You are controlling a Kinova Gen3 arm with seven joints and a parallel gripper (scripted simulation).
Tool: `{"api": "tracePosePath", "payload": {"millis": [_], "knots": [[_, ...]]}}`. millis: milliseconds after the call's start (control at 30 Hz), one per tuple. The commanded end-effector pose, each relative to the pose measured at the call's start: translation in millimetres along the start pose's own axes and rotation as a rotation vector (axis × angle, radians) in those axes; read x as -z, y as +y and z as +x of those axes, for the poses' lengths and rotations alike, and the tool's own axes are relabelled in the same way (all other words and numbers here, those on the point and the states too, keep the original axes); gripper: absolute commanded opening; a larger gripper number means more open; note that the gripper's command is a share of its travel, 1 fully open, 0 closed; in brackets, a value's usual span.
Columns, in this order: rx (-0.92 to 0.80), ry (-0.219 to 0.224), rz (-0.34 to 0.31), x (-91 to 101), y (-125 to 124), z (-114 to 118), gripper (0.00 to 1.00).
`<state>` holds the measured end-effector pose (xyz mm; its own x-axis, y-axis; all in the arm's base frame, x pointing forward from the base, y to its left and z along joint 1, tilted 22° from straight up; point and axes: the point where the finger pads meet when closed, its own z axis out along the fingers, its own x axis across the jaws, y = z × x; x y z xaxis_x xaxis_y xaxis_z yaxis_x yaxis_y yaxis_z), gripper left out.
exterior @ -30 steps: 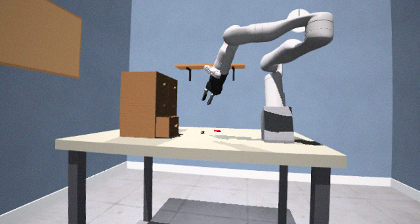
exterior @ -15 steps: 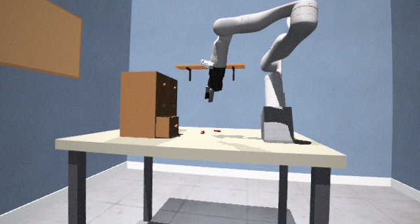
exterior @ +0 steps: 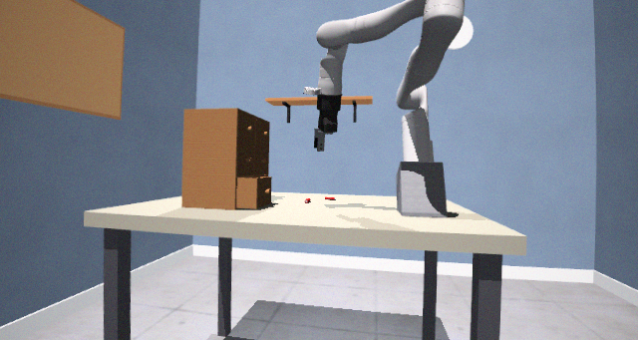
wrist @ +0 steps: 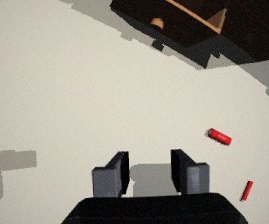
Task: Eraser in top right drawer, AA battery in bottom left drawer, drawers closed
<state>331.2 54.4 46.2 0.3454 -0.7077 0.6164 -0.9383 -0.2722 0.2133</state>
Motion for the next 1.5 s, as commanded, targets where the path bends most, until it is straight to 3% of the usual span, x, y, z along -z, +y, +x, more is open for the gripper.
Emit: {"api": "tracePosePath", "payload": {"millis": [0, 233, 300, 400, 733, 1467], "knots": [[-0.08, -0.059, -0.001, 2.8, 1.9, 0.6, 0.67], [-0.194, -0.138, -0.002, 7.1, 5.0, 0.8, 0.67], [-0.194, -0.138, -0.002, 7.1, 5.0, 0.8, 0.67], [-0.237, -0.181, 0.0, 9.4, 5.0, -3.1, 0.67], [-0.349, -0.259, -0.001, 14.0, 7.9, -2.8, 0.67], [-0.454, -0.332, -0.002, 18.3, 10.7, -2.6, 0.67]]}}
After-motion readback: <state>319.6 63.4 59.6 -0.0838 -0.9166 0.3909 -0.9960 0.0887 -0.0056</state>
